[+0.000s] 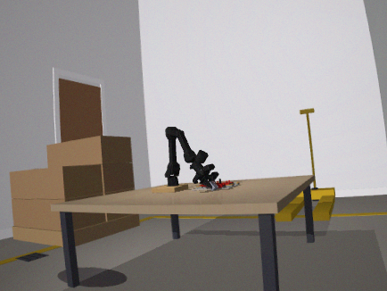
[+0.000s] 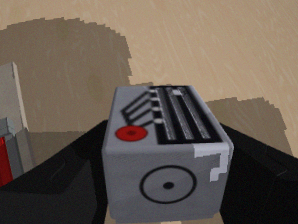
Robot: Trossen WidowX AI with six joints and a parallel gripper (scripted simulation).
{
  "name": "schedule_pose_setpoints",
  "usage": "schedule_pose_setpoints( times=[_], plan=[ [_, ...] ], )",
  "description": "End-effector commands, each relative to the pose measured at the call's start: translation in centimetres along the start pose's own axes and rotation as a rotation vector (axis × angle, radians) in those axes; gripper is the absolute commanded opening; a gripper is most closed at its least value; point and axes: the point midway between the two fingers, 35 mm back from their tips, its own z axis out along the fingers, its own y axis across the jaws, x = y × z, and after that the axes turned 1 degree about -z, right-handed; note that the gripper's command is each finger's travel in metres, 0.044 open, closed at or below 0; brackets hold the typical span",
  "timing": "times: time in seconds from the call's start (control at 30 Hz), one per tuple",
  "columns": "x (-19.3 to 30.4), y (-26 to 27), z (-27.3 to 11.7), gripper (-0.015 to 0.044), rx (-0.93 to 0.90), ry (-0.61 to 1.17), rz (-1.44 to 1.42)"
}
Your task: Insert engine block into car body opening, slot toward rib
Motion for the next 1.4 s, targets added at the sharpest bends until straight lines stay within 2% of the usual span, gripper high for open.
schedule_pose_setpoints(
  times=[0.0, 0.33, 0.57, 0.93, 1.37],
  plan=[
    [0.0, 0.0, 0.0, 0.0184, 0.001, 0.000, 0.000],
    [0.0, 0.0, 0.0, 0.0440, 0.001, 0.000, 0.000],
    [0.0, 0.0, -0.3, 0.0440, -0.003, 0.006, -0.003],
    [0.1, 0.0, -4.5, 0.0440, -0.005, 0.015, -0.006],
    [-0.3, -0.1, -4.2, 0.0440, 0.002, 0.006, 0.000]
  ],
)
